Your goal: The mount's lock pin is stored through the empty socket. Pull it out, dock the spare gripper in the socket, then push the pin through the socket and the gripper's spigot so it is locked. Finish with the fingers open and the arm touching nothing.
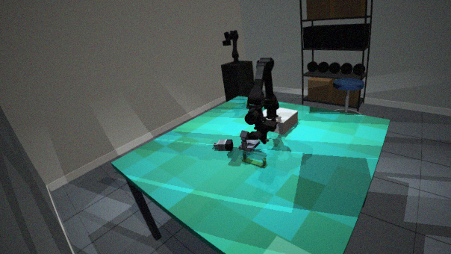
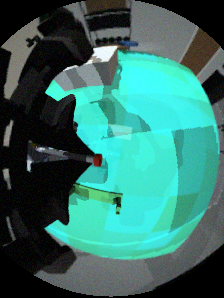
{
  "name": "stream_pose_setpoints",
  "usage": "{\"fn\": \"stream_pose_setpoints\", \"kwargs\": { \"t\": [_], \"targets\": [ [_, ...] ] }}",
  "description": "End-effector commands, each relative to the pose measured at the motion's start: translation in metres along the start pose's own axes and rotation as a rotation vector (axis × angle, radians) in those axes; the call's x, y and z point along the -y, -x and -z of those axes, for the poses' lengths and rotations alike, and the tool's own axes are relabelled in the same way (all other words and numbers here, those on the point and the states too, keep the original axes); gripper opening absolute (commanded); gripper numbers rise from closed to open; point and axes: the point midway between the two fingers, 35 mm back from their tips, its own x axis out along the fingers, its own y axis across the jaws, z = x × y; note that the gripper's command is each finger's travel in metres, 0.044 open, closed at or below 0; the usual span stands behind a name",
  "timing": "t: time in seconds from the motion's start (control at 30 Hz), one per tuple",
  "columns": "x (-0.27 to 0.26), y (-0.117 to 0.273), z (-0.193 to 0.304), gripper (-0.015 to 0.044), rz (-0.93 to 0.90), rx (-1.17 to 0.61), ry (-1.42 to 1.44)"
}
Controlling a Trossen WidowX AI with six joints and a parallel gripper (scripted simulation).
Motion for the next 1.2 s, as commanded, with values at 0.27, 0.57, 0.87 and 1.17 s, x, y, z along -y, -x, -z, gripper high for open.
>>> {"fn": "stream_pose_setpoints", "kwargs": {
  "t": [0.27, 0.57, 0.87, 1.17],
  "targets": [
    [0.002, -0.002, -0.01, 0.0, -0.001, 0.001, -0.007],
    [0.002, -0.003, -0.018, 0.0, -0.004, 0.0, -0.01],
    [0.002, -0.004, -0.026, 0.0, -0.006, -0.001, -0.011],
    [0.002, -0.003, -0.037, 0.0, -0.011, -0.003, -0.013]
  ]
}}
